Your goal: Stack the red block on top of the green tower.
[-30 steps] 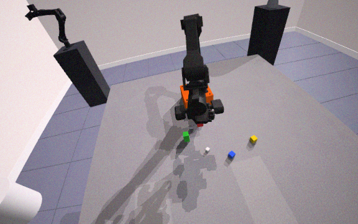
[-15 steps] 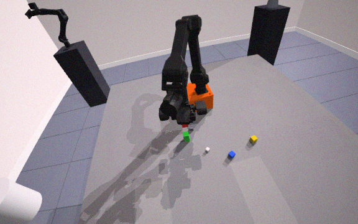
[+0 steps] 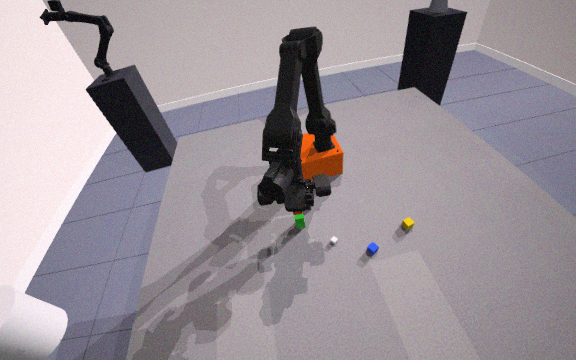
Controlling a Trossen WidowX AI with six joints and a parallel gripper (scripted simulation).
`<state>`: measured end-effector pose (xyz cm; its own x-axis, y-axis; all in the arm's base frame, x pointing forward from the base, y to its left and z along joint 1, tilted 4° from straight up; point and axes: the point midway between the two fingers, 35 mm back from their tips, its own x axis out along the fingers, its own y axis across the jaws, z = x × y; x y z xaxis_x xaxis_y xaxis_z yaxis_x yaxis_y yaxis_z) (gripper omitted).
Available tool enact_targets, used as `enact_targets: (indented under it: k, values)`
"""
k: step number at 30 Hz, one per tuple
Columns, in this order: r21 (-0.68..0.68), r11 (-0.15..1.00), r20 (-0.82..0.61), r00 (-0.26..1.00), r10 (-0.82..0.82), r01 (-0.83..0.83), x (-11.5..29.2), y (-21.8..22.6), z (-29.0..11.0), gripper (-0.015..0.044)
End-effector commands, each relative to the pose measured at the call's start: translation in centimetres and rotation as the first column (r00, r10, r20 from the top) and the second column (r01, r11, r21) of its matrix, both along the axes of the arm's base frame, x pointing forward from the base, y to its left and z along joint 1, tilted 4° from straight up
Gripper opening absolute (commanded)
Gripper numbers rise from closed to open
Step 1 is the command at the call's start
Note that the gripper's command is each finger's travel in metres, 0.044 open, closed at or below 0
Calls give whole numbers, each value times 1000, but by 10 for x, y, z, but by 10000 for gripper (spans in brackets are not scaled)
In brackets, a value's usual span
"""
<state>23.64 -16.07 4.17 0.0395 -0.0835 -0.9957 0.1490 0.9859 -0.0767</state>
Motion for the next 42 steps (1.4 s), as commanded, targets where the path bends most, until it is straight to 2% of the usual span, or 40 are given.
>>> enact_targets:
  k: [1, 5, 34, 42]
  values:
    - [3, 1000, -11, 1000, 3, -3, -1, -1, -14, 0]
    - [3, 1000, -11, 1000, 3, -3, -1, -1, -26, 0]
    - [3, 1000, -11, 1000, 3, -3, -1, -1, -23, 0]
    - [6, 1000, -10, 1000, 0, 0, -1, -1, -26, 210]
